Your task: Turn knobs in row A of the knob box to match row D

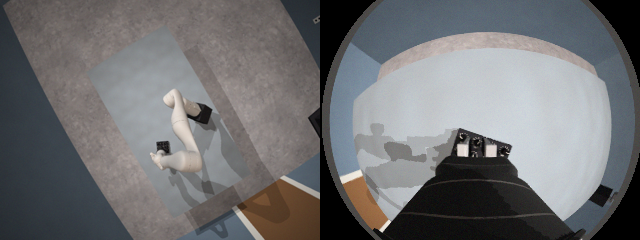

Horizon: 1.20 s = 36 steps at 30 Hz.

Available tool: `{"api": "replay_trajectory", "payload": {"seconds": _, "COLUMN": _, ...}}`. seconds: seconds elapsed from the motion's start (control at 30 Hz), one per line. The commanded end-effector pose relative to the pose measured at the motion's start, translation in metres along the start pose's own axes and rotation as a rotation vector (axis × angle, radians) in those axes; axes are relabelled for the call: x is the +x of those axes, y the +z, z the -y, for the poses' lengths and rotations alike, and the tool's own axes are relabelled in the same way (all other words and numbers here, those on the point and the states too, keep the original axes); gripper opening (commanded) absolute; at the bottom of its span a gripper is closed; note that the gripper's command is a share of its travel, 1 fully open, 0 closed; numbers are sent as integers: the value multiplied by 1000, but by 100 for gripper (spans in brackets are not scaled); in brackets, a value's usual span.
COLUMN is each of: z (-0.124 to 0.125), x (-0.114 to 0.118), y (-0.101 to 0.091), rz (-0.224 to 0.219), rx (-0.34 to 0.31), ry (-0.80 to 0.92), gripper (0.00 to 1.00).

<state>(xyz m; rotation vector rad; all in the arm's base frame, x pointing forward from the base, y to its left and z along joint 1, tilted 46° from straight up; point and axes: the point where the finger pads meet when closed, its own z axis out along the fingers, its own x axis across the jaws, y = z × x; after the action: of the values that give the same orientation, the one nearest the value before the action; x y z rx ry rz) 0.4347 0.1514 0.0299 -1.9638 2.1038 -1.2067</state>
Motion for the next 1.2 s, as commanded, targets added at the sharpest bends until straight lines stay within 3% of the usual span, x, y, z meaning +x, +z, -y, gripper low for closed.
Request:
{"api": "replay_trajectory", "payload": {"seconds": 0.0, "z": 0, "x": 0, "y": 2, "rz": 0, "rx": -1, "ry": 1, "gripper": 46}}
{"api": "replay_trajectory", "payload": {"seconds": 1.17, "z": 0, "x": 0, "y": 11, "rz": -1, "rx": -1, "ry": 1, "gripper": 46}}
